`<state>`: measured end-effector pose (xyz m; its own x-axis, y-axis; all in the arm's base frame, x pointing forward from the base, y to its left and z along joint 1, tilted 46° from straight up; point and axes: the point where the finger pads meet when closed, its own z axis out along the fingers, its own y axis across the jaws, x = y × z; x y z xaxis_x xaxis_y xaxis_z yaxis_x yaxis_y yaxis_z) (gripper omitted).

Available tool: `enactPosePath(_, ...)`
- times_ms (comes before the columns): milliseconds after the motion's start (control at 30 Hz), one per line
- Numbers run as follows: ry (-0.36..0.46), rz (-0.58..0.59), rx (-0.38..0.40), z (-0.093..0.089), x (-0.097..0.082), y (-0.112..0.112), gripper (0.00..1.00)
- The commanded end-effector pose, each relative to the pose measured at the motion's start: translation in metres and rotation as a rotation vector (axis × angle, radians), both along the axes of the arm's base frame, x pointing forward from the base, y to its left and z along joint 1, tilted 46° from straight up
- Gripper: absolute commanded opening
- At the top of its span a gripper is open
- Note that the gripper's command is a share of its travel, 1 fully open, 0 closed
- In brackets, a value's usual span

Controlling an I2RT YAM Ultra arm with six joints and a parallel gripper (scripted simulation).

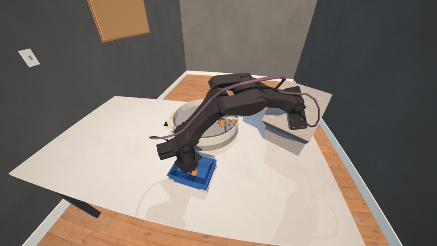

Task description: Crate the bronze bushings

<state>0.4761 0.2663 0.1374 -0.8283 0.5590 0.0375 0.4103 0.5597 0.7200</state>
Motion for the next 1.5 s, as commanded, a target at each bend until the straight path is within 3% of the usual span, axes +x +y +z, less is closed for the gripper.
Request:
enactPosePath(0,-0.009,-0.022,-0.005,0.005,0.009,-0.005,0.0)
enactPosePath(167,-0.009,-0.022,-0.005,0.005,0.009,-0.005,0.0)
enactPosePath(200,-0.009,-0.022,-0.005,0.005,0.009,-0.005,0.16)
enactPosePath(1367,-0.016,-0.022,-0.002,0.006,0.01,-0.005,0.16)
enactPosePath(1467,-0.03,-0.023,0.003,0.017,0.009,-0.009,0.16)
